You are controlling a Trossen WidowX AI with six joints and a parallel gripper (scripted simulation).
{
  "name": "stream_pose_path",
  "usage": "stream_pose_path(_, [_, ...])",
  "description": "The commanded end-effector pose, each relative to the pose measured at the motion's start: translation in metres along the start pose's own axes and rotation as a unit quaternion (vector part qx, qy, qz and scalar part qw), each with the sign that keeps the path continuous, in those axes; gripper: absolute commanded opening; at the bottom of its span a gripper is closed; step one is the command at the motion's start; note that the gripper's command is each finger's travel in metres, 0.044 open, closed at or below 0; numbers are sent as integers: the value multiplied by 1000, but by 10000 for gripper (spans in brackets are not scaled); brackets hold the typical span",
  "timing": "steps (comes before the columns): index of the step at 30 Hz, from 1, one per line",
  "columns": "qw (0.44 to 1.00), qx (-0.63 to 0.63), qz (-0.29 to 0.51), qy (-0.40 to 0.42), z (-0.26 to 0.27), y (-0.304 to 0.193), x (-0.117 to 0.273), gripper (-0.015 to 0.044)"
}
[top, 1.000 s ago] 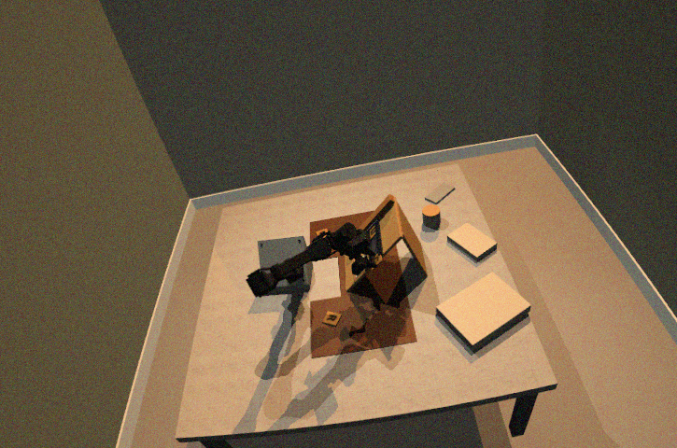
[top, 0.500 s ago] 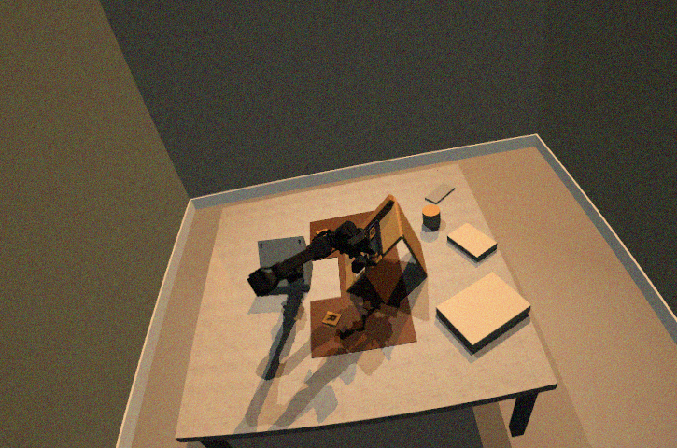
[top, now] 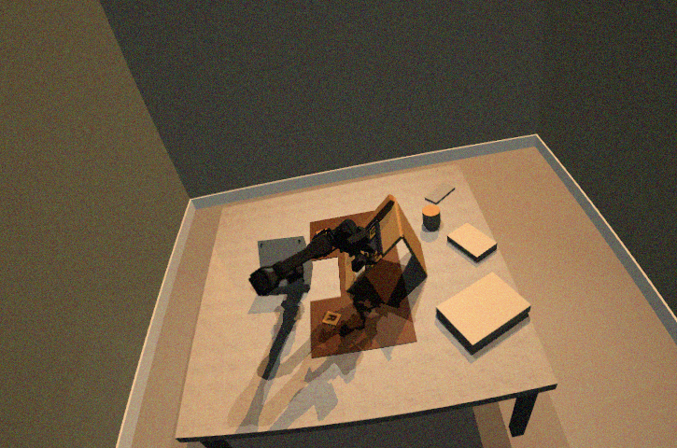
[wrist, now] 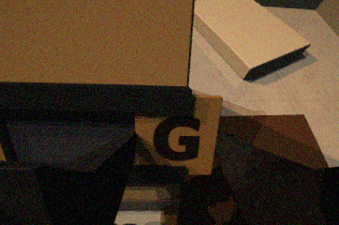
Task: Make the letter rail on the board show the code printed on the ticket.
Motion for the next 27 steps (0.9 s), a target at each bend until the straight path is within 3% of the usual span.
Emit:
stream_pose_path(1, [1000,-3,0,-1,2,-1,0,0])
stream_pose_path(27, [1000,-3,0,-1,13,-2,0,0])
Point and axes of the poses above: the point midway between the two fingers, 35 mm back from their tips, its own x axis back along the fingers, its own z axis across the jaws, y = z × x, the point moved 6 cm from there along x, back along the fingers, and after that the axes turned 8 degrees about -x, right-handed, at the moved point
